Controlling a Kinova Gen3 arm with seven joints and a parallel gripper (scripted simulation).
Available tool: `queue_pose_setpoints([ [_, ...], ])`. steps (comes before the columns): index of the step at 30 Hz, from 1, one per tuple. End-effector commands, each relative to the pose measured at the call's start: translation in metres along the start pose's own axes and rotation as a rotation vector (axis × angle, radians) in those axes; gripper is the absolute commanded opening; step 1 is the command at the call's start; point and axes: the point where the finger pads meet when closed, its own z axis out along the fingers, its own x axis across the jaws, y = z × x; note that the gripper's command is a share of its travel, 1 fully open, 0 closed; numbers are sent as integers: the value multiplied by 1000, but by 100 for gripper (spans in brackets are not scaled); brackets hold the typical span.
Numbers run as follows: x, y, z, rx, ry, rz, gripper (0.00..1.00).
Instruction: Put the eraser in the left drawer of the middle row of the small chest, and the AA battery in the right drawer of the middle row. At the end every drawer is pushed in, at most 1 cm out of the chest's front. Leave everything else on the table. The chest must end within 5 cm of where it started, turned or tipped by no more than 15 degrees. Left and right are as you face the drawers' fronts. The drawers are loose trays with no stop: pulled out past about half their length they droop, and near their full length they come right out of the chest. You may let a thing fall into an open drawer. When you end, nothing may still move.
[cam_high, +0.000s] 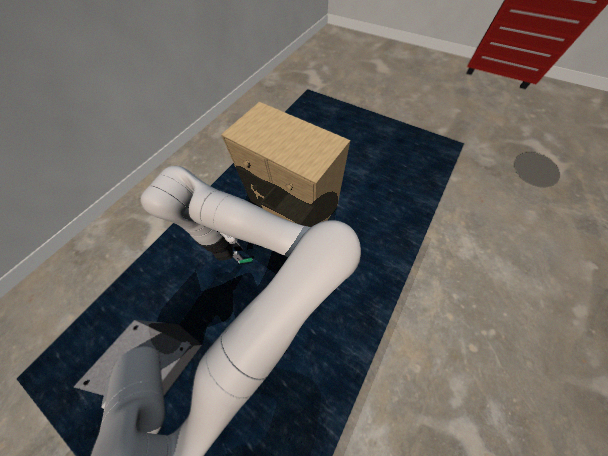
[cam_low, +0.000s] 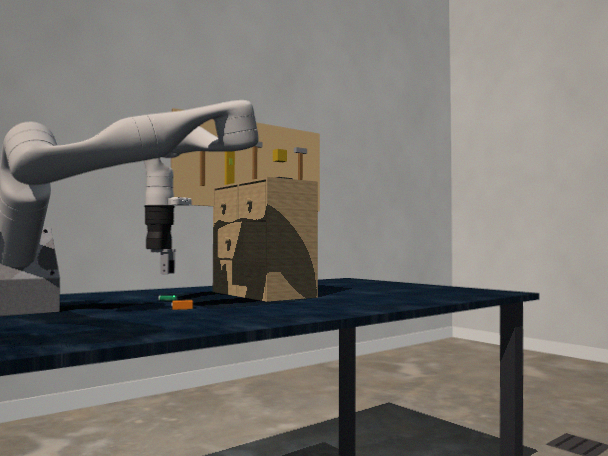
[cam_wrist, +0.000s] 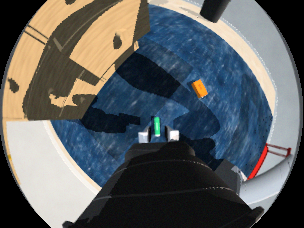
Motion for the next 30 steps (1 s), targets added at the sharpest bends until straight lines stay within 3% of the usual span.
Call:
queue_pose_setpoints([
  [1,0,0,-1,0,-2,0,61],
  [17,0,0,3,1,-2,0,61],
  [30,-1,-1,33,1,-2,0,61],
])
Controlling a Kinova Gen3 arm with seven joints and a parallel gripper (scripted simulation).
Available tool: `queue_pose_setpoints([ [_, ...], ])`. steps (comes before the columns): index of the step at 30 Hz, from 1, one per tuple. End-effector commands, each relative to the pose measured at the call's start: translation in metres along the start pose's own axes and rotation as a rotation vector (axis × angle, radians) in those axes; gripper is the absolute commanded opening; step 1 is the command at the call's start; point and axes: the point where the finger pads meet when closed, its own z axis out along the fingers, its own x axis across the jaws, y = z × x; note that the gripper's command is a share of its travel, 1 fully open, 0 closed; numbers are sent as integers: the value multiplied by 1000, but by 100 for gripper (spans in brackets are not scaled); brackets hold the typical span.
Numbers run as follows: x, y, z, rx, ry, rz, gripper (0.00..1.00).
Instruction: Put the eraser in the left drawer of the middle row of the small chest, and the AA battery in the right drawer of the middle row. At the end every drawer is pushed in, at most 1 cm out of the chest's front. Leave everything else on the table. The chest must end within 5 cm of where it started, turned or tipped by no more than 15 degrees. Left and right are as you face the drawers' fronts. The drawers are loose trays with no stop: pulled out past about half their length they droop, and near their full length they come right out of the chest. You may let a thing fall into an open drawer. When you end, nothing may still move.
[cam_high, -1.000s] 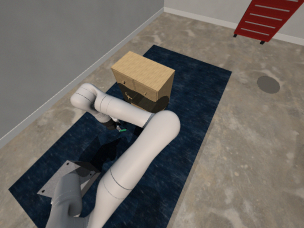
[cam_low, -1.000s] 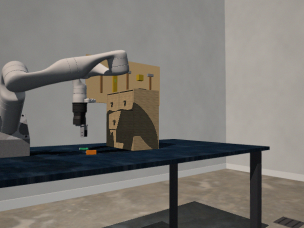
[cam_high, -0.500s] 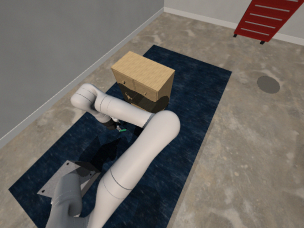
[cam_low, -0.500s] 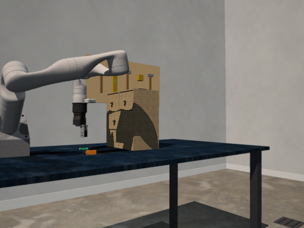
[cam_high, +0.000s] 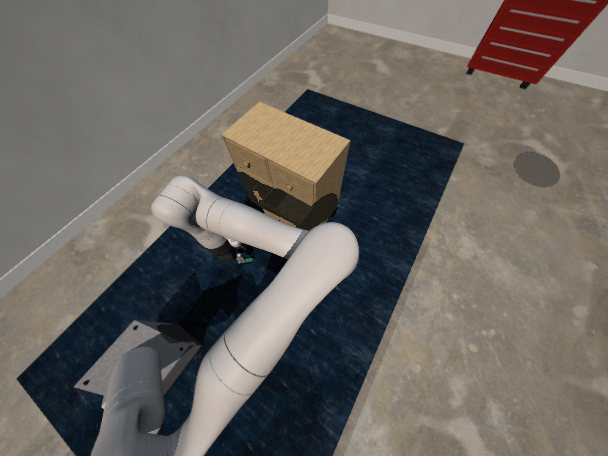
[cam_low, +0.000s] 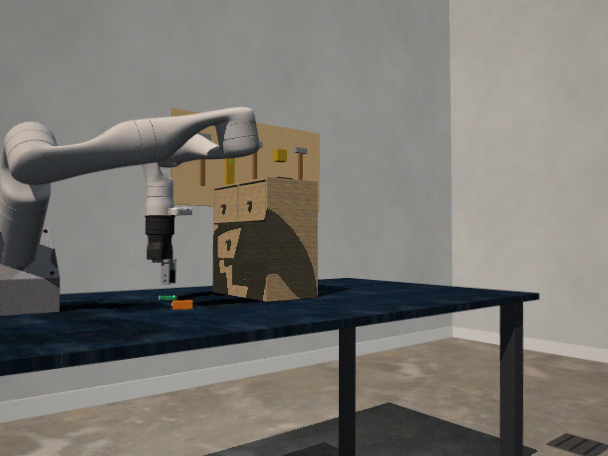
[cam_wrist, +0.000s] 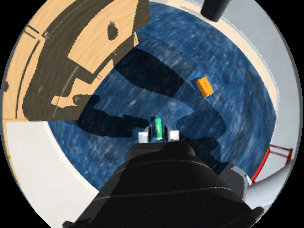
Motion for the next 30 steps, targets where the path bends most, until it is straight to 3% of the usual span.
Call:
queue_pose_setpoints([
  [1,2,1,6,-4,7,-1,61],
  [12,2,1,23,-4,7,-1,61],
  [30,2,1,24,-4,7,-1,61],
])
